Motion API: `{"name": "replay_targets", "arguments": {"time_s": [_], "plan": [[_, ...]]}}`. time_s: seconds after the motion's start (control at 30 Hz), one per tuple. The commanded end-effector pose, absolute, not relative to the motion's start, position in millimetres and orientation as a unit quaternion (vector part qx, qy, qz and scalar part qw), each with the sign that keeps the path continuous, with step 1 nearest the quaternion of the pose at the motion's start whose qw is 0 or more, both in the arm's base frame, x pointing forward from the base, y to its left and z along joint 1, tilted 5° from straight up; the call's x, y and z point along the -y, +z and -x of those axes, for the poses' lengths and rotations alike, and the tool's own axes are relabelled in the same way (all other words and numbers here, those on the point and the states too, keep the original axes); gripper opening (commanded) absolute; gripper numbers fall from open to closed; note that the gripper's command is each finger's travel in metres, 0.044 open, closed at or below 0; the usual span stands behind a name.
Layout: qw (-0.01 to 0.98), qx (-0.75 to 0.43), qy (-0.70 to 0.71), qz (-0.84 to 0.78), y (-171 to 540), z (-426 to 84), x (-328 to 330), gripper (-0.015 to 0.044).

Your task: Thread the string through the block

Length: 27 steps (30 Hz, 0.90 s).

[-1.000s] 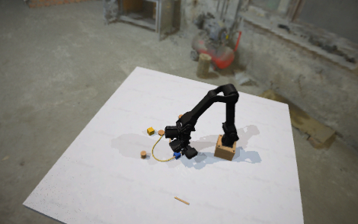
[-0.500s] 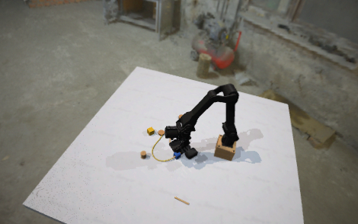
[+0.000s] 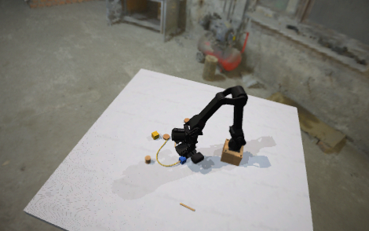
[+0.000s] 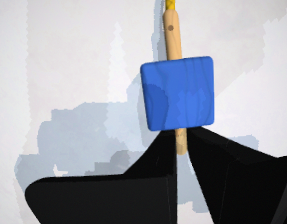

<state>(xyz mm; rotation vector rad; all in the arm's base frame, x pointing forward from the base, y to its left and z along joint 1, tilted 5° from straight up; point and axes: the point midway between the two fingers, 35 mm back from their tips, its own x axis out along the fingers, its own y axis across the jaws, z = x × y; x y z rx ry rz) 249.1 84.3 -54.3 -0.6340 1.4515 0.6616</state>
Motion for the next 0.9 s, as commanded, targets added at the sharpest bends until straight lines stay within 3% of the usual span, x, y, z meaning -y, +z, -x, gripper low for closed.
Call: {"name": "replay_targets", "arguments": {"time_s": [0.0, 0.87], "plan": [[0.655, -0.637, 0.295, 0.28, -53.7, -248.2, -84.7, 0.0], [0.655, -0.637, 0.294, 0.282, -51.9, -232.5, -68.3, 0.0]]}}
